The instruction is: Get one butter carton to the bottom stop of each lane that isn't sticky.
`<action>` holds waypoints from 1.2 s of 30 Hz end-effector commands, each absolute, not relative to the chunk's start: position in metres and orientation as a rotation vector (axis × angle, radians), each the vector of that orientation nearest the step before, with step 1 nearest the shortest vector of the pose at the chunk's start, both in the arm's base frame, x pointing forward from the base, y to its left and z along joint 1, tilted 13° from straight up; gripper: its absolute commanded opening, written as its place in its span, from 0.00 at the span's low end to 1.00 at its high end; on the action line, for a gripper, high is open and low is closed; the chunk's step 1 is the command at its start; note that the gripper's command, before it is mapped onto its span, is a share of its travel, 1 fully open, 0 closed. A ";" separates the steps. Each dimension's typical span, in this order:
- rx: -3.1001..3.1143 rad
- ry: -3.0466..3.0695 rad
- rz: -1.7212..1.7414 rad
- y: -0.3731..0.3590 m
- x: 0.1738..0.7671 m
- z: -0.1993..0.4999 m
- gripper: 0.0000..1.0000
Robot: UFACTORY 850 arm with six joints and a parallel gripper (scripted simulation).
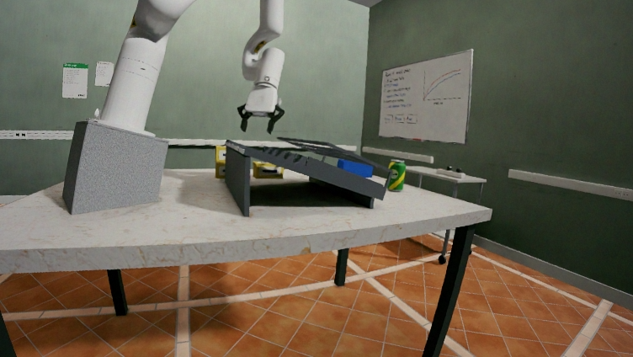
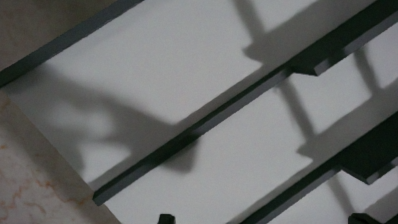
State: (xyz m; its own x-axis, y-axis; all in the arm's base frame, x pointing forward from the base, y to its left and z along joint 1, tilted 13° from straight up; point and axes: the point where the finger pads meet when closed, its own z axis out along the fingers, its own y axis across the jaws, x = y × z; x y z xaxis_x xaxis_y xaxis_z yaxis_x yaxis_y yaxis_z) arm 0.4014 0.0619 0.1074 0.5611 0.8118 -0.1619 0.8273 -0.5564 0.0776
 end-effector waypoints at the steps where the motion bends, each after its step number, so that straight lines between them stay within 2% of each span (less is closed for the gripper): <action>1: 2.645 1.398 -0.159 0.062 0.402 0.108 1.00; 17: 2.645 1.398 -0.159 0.062 0.402 0.108 1.00; 18: 2.645 1.398 -0.159 0.055 0.388 0.176 1.00; 21: 2.645 1.398 -0.159 0.054 0.387 0.181 1.00; 25: 2.645 1.398 -0.159 0.050 0.379 0.221 1.00; 34: 2.645 1.398 -0.159 0.050 0.379 0.221 1.00; 35: 2.645 1.397 -0.156 0.019 0.317 0.221 1.00; 36: 2.645 1.397 -0.156 0.019 0.316 0.221 1.00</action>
State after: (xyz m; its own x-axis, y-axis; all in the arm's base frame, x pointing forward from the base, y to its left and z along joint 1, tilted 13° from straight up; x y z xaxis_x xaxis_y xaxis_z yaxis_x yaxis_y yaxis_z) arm 0.3779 0.0493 0.2188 0.5604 0.8122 -0.1618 0.8278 -0.5556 0.0780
